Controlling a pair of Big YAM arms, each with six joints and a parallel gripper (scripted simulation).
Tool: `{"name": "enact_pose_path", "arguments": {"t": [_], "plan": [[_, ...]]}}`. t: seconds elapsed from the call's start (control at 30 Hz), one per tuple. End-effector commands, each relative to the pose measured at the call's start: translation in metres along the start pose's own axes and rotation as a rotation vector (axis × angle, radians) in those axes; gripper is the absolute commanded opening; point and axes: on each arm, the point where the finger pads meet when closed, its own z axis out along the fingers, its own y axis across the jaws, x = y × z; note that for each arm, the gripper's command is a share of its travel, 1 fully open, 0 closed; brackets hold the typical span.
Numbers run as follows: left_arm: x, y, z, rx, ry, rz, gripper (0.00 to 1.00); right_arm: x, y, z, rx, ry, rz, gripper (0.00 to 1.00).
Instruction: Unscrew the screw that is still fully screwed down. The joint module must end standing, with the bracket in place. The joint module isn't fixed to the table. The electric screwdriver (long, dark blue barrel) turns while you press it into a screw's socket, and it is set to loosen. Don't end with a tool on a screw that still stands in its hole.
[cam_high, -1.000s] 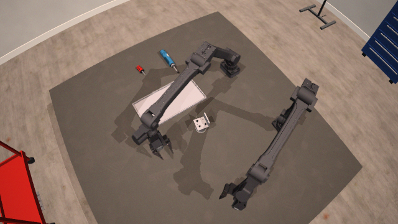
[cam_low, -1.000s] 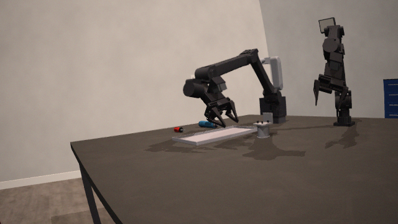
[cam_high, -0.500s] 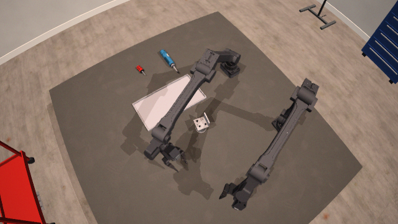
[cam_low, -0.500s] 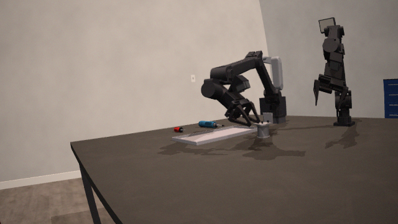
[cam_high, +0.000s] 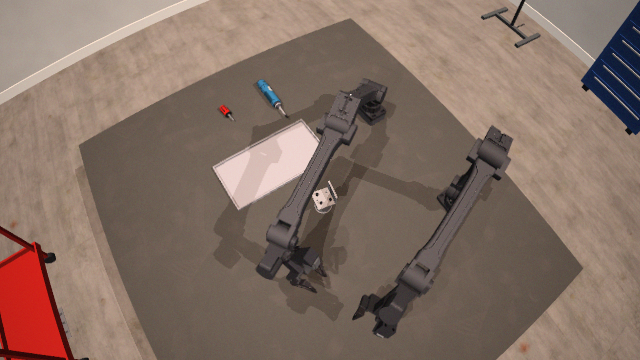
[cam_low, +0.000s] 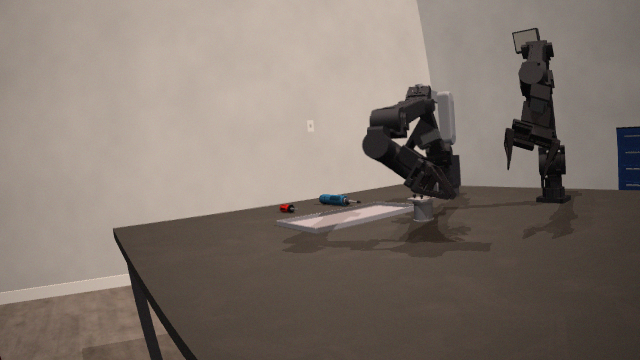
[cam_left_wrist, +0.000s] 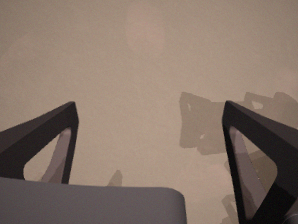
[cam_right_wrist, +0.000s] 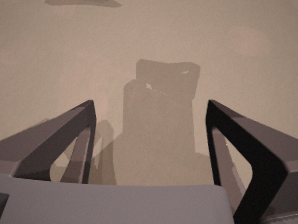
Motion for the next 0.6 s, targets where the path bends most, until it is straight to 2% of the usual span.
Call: {"name": "enact_pose_path", "arguments": {"t": [0.0,0.23,0.4,0.43,0.57], "plan": [[-0.020,-0.006,-0.011,0.010,-0.041,-0.006,0.86,-0.020,-0.008,0.021,-0.022,-0.026,-0.134,0.65],[-0.020,-0.006,-0.011,0.010,-0.041,-0.006,0.86,-0.058,0.001,0.073,-0.077,-0.098,-0.316,0.65],[-0.020,-0.006,-0.011,0.010,-0.041,-0.006,0.86,-0.058,0.001,0.073,-0.077,-0.096,-0.316,0.65],[-0.020,-0.006,-0.011,0.010,-0.041,-0.006,0.86,-0.047,-0.005,0.060,-0.059,-0.090,-0.304,0.65],[-0.020,-0.006,-0.011,0.010,-0.041,-0.006,0.86,-0.047,-0.005,0.060,-0.059,-0.090,-0.304,0.65]]}}
